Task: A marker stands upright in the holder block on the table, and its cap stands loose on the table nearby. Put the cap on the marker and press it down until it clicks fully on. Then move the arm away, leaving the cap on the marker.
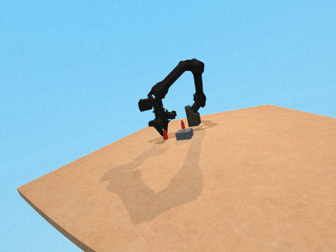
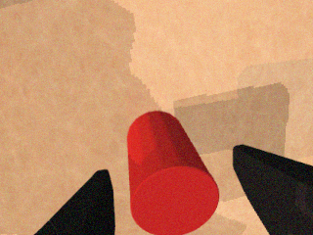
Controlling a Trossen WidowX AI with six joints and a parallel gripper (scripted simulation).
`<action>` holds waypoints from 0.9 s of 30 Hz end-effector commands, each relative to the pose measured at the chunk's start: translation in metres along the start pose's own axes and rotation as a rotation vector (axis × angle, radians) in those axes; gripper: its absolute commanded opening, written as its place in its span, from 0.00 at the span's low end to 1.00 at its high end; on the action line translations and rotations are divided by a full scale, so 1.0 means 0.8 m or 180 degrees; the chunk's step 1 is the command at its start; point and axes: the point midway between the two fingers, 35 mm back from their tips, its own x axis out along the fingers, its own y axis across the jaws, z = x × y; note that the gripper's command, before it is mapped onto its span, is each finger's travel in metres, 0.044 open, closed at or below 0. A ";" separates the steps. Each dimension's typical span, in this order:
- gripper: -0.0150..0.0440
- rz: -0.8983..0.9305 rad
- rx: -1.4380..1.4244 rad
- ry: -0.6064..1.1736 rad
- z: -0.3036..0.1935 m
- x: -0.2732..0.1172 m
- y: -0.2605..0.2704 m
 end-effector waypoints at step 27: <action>0.25 0.0001 0.0110 0.0005 -0.003 0.001 0.005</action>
